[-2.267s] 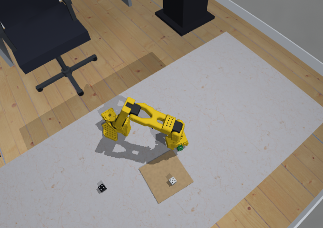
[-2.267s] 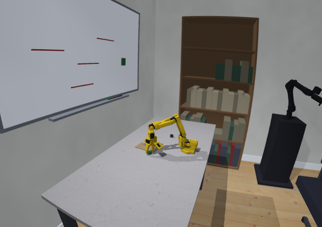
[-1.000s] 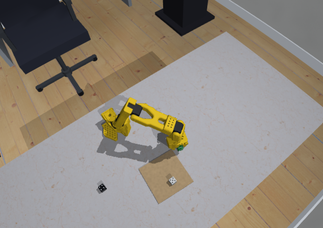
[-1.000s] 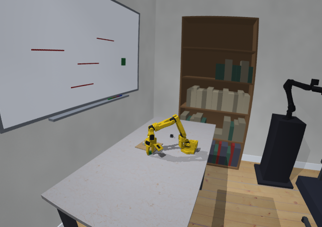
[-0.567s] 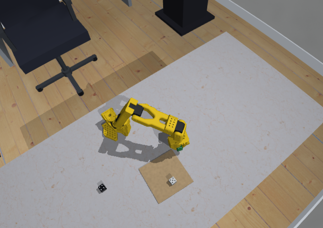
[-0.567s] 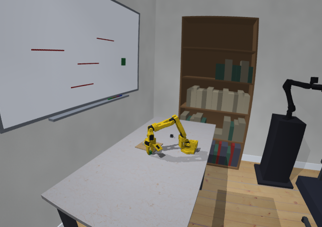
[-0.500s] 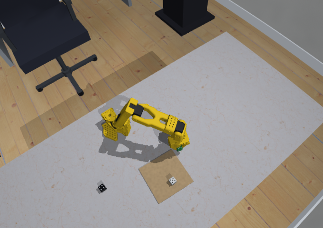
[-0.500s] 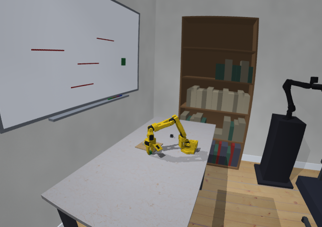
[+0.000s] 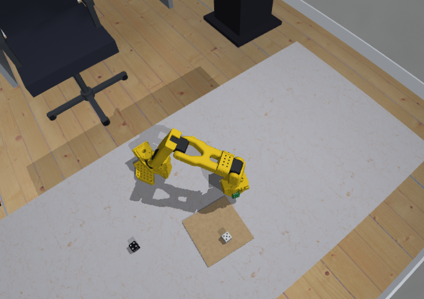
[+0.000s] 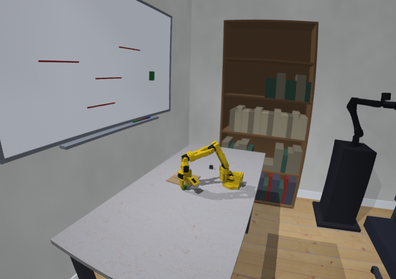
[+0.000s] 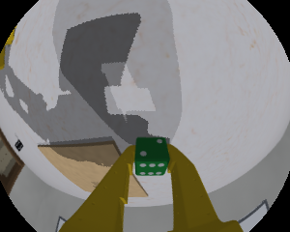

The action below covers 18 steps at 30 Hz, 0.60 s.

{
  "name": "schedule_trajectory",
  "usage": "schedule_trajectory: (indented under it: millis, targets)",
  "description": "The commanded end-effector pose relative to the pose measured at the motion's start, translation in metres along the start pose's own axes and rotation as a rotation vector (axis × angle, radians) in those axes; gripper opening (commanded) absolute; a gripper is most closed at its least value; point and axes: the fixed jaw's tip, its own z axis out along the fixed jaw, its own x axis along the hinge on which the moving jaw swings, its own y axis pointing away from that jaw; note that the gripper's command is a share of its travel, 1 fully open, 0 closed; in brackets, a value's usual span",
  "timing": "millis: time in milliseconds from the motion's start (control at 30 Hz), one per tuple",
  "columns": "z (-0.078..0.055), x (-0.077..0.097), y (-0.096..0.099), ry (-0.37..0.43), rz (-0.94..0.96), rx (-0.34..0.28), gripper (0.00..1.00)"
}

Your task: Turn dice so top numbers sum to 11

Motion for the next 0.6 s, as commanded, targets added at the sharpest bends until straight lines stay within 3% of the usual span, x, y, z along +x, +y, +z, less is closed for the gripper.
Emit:
schedule_trajectory:
  millis: [0,233,567]
  targets:
    - [-0.0055,0.0008,-0.0051,0.014,0.000,0.022,0.07]
    - [-0.0055,0.0008,-0.0051,0.014,0.000,0.022,0.01]
    - [-0.0073,0.0010,-0.0052,0.014,0.000,0.022,0.00]
